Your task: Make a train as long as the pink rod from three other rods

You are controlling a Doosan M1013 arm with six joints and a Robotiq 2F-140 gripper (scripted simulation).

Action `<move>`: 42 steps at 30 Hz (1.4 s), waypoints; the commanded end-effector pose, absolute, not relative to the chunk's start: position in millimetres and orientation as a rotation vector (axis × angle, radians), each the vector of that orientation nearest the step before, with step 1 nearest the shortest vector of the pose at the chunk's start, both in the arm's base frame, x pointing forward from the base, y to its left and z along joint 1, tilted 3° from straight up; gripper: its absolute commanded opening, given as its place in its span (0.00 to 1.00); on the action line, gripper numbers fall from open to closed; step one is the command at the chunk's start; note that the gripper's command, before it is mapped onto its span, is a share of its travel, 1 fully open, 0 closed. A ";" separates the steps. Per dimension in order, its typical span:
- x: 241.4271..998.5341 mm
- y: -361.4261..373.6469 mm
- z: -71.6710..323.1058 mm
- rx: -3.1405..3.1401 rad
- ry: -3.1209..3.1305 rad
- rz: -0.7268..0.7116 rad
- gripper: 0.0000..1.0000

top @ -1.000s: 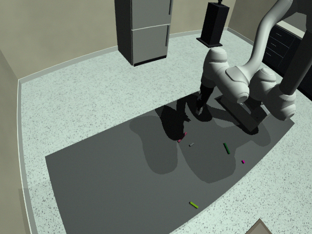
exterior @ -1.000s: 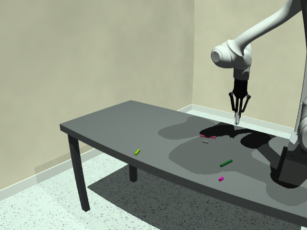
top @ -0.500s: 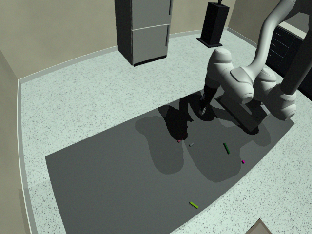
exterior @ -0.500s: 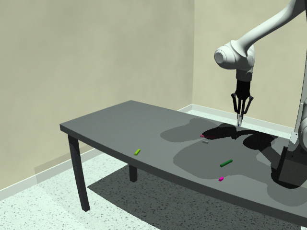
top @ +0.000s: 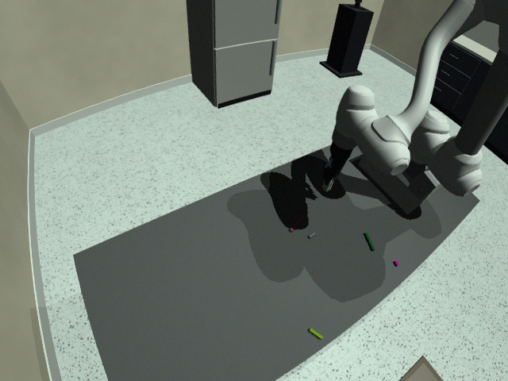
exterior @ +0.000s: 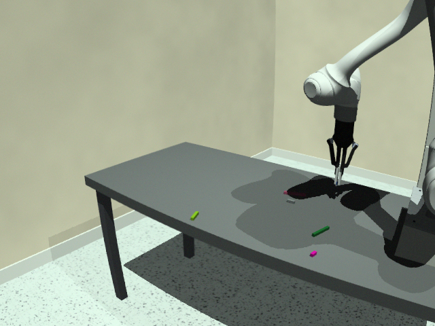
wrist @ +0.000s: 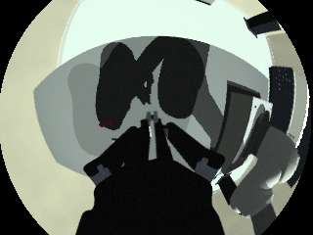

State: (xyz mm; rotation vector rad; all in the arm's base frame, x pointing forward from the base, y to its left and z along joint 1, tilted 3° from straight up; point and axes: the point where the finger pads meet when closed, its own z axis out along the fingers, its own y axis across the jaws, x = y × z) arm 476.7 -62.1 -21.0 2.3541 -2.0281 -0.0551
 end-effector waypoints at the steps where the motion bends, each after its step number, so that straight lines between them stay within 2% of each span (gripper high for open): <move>1: 476.1 -62.2 -41.7 2.355 -2.024 -0.050 0.12; 16: 474.5 -61.4 -81.3 2.355 -2.024 -0.050 0.12; 42: 474.4 -61.4 -83.0 2.355 -2.024 -0.050 0.12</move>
